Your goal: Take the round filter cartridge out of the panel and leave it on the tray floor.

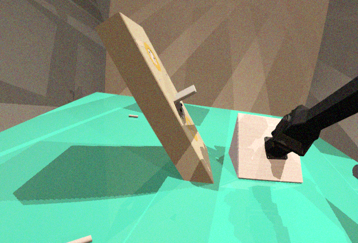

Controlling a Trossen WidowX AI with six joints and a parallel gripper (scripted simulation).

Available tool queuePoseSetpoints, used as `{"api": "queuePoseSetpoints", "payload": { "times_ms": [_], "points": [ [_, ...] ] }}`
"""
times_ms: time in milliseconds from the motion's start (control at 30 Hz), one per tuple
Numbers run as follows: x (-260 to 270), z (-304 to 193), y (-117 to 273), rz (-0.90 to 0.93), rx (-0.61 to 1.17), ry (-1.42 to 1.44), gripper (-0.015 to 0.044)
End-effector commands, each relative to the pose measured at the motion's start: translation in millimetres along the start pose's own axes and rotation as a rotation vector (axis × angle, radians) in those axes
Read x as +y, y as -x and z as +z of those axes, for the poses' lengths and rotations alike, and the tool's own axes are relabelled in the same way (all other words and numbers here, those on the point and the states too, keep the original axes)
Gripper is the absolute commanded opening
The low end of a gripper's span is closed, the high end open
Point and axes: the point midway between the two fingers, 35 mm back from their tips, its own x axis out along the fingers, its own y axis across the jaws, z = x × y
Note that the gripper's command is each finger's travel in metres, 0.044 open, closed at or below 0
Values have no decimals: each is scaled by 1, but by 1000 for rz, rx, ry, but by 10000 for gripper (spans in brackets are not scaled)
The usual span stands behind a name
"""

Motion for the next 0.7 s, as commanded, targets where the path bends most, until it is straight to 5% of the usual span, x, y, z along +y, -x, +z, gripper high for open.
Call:
{"api": "queuePoseSetpoints", "payload": {
  "times_ms": [0,333,667],
  "points": [
    [35,51,-17,70,-173,-20,91],
    [117,205,-17,221,-666,-50,91],
    [171,355,54,260,-1209,-36,91]
  ]
}}
